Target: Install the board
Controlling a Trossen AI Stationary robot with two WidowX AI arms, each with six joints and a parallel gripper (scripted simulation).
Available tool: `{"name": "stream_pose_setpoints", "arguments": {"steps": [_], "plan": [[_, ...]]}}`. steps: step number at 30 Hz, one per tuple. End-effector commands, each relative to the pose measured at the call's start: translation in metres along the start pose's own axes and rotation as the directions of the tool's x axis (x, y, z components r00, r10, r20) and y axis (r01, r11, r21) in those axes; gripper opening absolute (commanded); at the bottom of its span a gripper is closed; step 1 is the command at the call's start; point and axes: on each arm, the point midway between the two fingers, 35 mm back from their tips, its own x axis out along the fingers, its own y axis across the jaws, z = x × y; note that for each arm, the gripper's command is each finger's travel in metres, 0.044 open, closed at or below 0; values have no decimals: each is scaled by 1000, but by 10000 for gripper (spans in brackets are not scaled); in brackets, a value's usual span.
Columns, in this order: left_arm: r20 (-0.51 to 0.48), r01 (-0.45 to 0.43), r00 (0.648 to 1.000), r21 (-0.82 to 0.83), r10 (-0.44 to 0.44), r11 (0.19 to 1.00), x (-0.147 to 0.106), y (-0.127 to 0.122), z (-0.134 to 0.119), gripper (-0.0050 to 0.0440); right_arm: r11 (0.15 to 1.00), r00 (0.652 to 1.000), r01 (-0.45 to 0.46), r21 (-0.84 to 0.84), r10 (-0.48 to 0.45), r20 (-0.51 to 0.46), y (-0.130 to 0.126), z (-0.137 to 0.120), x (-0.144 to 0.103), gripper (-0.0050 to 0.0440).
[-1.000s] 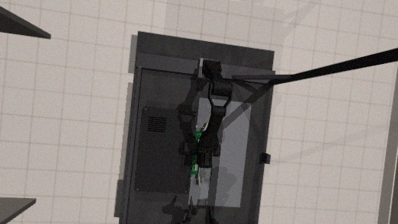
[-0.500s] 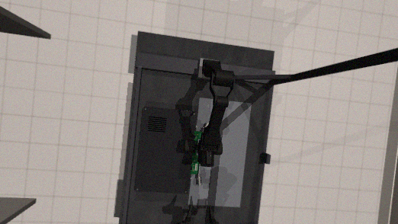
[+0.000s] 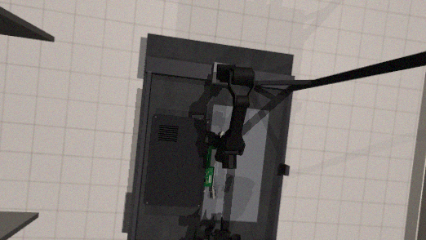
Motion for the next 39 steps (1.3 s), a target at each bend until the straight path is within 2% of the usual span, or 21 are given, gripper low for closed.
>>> {"name": "stream_pose_setpoints", "arguments": {"steps": [1, 3, 7, 13, 18, 20, 24, 29, 32, 39], "plan": [[-126, 4, 992, -28, -8, 1000, 12, -3, 3, 150, 995, 999, 10, 97, -5, -53, 0, -23, -11, 150], [-126, 4, 992, -28, -8, 1000, 12, -3, 3, 150, 995, 999, 10, 97, -5, -53, 0, -23, -11, 150], [-273, -26, 962, -66, 7, 998, 34, -4, -1, 150, 988, 993, 38, 152, -21, -112, -2, -39, -9, 150], [-463, -76, 886, -123, 10, 989, 70, -4, -10, 150, 985, 992, 45, 168, -25, -122, -2, -40, -10, 150], [-558, -127, 830, -151, 22, 980, 94, 0, -16, 150, 985, 992, 46, 169, -25, -122, -3, -41, -9, 150], [-558, -127, 830, -151, 22, 980, 94, 0, -16, 150, 985, 992, 46, 169, -25, -122, -3, -41, -9, 150], [-612, -170, 790, -161, 37, 972, 111, 4, -22, 150, 985, 992, 45, 167, -25, -122, -3, -41, -9, 150], [-642, -195, 765, -164, 45, 967, 124, 7, -28, 150, 985, 992, 45, 167, -25, -122, -3, -41, -9, 150], [-661, -200, 749, -155, 49, 967, 129, 8, -42, 150, 985, 992, 45, 167, -25, -122, -3, -41, -9, 150], [-661, -199, 749, -153, 49, 968, 137, 9, -50, 134, 985, 988, 58, 165, -34, -148, -4, -47, 13, 149]]}}
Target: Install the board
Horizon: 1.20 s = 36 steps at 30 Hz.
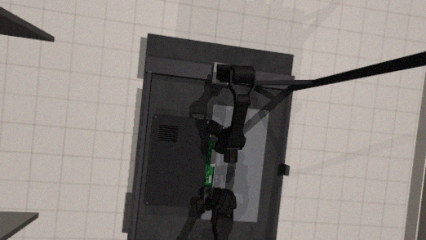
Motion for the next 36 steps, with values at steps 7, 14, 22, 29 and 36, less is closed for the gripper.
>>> {"name": "stream_pose_setpoints", "arguments": {"steps": [7, 14, 22, 29, 36], "plan": [[5, 3, 1000, -3, -3, 1000, 8, 0, 1, 80, 1000, 1000, -6, 4, 6, 5, 1, 1, 19, 117], [9, 3, 1000, -3, -3, 1000, 7, -1, 2, 40, 1000, 1000, -13, 3, 13, 19, 2, 3, 15, 60], [11, 4, 1000, -3, -4, 1000, 6, -1, 3, 0, 1000, 1000, -14, 3, 14, 25, 2, 4, 13, 20], [17, 5, 1000, 131, -7, 991, 4, 5, 3, 7, 998, 999, -13, -68, 15, 28, -2, 3, 12, 8], [16, 5, 1000, 147, -7, 989, 4, 5, 3, 7, 979, 1000, -8, -205, 14, 28, -8, 4, 12, 8]]}}
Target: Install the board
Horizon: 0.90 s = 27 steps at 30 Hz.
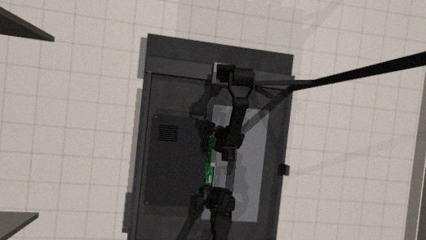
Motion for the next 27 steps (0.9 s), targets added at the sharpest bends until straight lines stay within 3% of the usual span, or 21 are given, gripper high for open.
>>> {"name": "stream_pose_setpoints", "arguments": {"steps": [1, 8, 19, 27], "plan": [[19, 4, 1000, 10, -4, 1000, -3, 1, 2, 7, 996, 999, -7, -91, 10, 33, -4, 4, -8, 8], [19, 4, 1000, 8, -4, 1000, -3, 1, 2, 7, 977, 999, -2, -213, 9, 31, -9, 4, -7, 8], [27, 6, 1000, 7, -6, 1000, -6, 0, 5, 7, 977, 1000, -3, -212, 9, 30, -7, 6, -7, 8], [31, 5, 1000, 7, -5, 1000, -8, 21, 4, 7, 977, 999, 3, -213, 4, 36, -29, 10, -9, 8]]}}
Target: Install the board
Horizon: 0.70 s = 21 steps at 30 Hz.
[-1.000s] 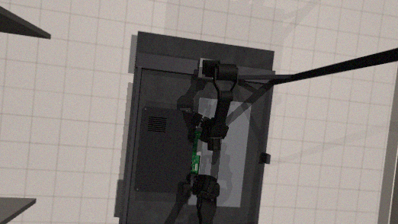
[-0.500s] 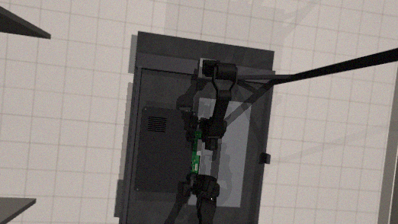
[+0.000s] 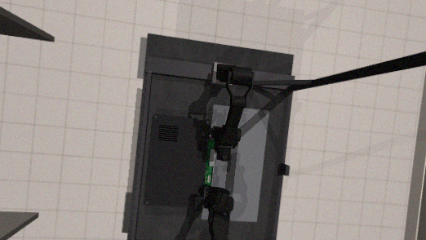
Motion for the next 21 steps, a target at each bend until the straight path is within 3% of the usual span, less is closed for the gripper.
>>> {"name": "stream_pose_setpoints", "arguments": {"steps": [1, 21], "plan": [[29, -4, 1000, -17, 5, 1000, -7, 17, 3, 7, 1000, 999, 9, 15, -10, 36, -17, 5, -9, 8], [26, -10, 1000, -17, 10, 1000, -7, 29, 3, 7, 1000, 999, 11, 16, -12, 44, -29, 10, -12, 8]]}}
